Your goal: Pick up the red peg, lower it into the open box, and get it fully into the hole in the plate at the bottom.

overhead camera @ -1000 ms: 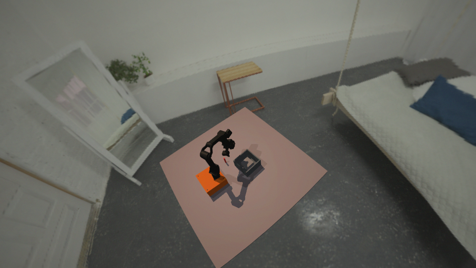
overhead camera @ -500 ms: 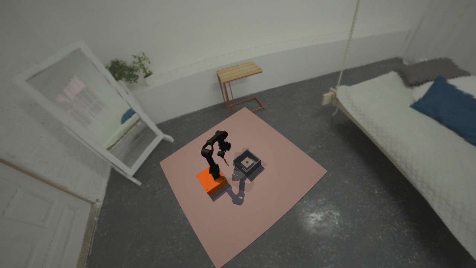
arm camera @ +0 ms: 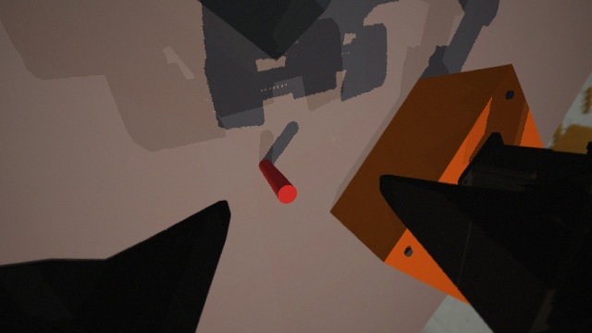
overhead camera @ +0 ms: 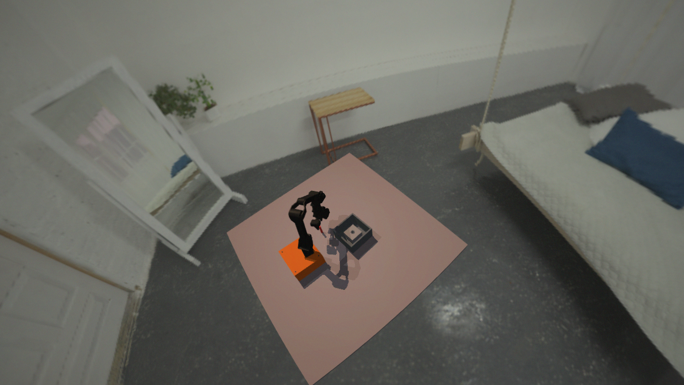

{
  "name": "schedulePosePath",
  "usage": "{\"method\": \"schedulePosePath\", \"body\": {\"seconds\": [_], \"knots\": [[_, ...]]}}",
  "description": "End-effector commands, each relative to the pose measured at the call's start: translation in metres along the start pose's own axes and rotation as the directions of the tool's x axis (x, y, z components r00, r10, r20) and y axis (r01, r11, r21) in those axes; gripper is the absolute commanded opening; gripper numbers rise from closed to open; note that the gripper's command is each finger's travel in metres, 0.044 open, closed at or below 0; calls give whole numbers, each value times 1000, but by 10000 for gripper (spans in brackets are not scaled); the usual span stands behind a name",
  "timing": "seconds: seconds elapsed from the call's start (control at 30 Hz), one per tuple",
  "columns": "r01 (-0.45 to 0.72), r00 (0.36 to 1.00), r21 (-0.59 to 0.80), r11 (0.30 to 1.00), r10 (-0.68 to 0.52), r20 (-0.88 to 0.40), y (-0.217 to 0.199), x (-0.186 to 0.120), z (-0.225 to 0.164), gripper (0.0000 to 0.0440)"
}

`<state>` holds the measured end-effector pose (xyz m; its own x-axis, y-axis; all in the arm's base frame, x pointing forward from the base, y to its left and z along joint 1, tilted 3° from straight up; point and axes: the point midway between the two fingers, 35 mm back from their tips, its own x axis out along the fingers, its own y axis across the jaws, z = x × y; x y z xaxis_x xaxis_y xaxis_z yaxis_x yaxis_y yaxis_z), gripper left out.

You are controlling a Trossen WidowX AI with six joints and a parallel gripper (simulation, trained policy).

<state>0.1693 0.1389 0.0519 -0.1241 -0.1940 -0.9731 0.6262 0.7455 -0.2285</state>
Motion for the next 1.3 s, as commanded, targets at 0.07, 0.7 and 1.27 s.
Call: {"method": "schedulePosePath", "body": {"seconds": [0.07,0.7,1.27], "knots": [[-10,1000,10,1000,10,-4,7,22,-2,440],[-5,1000,19,1000,4,2,14,87,-3,235],[45,998,-3,999,-45,34,11,82,2,0]]}}
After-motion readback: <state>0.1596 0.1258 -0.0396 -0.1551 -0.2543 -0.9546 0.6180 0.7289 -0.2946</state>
